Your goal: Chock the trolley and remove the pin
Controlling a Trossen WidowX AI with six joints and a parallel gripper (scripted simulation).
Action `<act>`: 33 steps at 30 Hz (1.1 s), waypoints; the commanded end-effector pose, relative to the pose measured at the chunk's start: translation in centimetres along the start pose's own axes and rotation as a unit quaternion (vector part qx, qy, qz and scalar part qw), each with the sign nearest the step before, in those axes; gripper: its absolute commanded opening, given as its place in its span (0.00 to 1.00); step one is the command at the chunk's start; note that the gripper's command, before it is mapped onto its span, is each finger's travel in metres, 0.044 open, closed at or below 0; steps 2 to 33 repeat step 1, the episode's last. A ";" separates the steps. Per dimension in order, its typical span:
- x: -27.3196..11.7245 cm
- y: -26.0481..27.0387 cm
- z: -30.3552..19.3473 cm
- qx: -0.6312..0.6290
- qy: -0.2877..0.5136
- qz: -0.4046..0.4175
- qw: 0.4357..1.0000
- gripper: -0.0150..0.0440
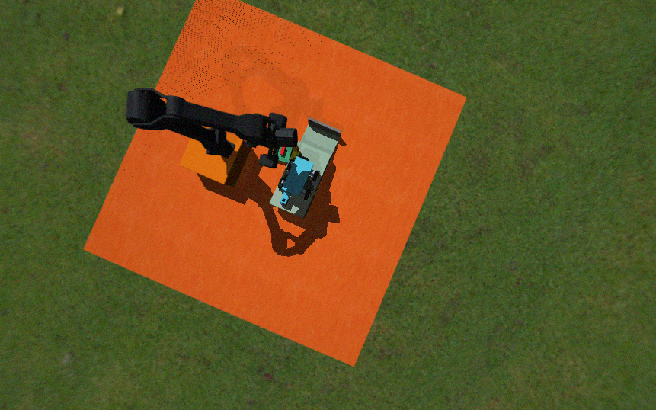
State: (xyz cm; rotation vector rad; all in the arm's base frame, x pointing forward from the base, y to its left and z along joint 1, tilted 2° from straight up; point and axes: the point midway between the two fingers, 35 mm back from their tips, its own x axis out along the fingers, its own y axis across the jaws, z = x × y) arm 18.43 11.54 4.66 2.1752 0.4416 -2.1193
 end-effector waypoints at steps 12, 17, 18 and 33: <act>-0.6 -0.2 0.1 0.002 0.000 -0.001 1.000 1.00; -0.6 -0.2 0.1 0.002 0.000 -0.001 1.000 1.00; -0.6 -0.2 0.1 0.002 0.000 -0.001 1.000 1.00; -0.6 -0.2 0.1 0.002 0.000 -0.001 1.000 1.00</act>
